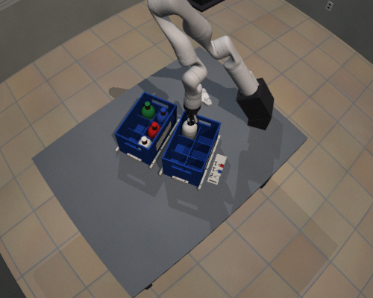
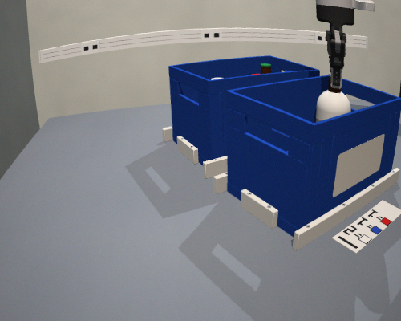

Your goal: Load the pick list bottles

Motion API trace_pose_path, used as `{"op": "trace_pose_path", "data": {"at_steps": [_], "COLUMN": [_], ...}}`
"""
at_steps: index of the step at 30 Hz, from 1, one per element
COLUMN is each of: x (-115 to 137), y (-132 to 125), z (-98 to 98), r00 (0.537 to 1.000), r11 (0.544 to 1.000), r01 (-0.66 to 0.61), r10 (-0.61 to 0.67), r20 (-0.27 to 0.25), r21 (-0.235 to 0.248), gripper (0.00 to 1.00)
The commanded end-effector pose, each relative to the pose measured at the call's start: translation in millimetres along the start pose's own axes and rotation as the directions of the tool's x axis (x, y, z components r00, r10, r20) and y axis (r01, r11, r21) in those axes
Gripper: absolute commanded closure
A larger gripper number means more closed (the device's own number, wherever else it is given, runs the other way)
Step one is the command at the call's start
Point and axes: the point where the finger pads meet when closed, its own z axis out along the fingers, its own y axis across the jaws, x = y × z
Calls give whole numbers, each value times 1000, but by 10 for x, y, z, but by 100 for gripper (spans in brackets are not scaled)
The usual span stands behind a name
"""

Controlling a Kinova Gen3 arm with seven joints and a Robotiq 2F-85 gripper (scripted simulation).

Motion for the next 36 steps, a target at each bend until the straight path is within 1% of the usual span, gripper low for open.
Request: {"op": "trace_pose_path", "data": {"at_steps": [1, 36], "x": [-1, -1], "y": [3, 3], "z": [14, 169], "r00": [1000, 1000], "r11": [1000, 1000], "r01": [0, 0], "r10": [0, 0], "r20": [1, 1], "r21": [-1, -1], "gripper": [90, 90]}}
